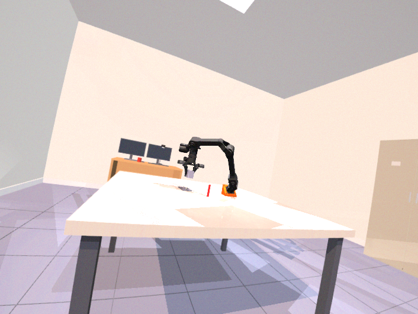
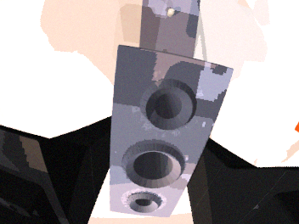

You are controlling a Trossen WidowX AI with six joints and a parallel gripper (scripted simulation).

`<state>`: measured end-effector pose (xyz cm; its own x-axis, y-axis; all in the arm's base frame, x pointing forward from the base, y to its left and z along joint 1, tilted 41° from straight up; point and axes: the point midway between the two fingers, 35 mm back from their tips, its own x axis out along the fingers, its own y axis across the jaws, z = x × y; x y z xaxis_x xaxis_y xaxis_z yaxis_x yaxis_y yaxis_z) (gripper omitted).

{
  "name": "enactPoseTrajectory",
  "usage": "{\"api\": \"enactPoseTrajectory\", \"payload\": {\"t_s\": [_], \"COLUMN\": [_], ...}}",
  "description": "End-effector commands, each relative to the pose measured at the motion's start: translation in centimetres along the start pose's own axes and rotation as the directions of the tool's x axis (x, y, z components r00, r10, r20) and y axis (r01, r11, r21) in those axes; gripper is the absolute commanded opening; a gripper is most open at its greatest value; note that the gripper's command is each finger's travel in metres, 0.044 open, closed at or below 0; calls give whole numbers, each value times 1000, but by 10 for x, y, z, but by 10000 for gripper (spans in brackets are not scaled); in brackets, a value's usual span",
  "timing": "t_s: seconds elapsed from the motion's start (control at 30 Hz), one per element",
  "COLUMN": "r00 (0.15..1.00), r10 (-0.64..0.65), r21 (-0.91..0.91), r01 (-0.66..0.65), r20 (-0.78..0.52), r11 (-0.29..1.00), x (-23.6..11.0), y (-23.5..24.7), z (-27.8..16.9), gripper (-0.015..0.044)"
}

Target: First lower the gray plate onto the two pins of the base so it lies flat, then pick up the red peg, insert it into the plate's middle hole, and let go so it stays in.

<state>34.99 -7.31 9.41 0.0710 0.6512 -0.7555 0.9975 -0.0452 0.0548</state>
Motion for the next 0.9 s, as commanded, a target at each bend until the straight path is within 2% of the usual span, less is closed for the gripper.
{"api": "enactPoseTrajectory", "payload": {"t_s": [0.0, 0.63, 0.87], "r00": [1000, 1000, 1000], "r10": [-5, -11, -12], "r21": [-13, -88, -93], "r01": [5, 12, 13], "r20": [2, 8, 8], "r11": [1000, 996, 996], "x": [8, 41, 43], "y": [-2, -6, -6], "z": [13, 63, 66], "gripper": [0, 0, 0]}}
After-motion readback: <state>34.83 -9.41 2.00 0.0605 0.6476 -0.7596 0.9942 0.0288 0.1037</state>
